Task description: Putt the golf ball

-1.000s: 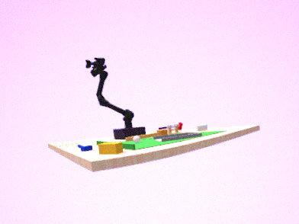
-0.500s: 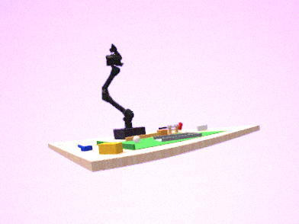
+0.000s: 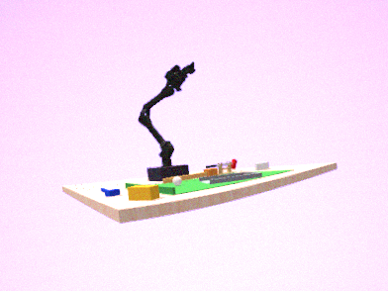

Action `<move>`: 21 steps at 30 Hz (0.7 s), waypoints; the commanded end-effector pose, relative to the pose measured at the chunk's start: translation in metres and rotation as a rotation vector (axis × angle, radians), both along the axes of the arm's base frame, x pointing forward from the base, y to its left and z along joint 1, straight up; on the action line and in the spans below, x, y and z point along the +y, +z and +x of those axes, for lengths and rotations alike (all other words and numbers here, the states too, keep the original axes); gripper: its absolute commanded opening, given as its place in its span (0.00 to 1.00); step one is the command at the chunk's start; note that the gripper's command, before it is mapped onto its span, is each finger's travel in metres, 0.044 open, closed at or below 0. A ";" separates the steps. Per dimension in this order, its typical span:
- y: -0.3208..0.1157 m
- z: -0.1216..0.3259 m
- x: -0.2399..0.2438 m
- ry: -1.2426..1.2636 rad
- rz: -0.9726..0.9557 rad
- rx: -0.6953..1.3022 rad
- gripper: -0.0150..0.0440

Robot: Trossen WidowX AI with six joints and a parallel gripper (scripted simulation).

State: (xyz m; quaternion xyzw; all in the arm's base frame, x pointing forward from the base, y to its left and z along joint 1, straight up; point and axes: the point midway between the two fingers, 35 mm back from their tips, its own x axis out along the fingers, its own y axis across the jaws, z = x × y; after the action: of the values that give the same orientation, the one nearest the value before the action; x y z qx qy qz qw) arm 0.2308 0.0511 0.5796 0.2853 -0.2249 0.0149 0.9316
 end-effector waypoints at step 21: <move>-0.315 0.121 0.117 0.421 -1.427 0.712 1.00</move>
State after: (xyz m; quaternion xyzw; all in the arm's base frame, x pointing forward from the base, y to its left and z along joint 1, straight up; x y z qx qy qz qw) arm 0.3512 0.1618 0.3197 -0.2804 0.1438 0.1798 0.9319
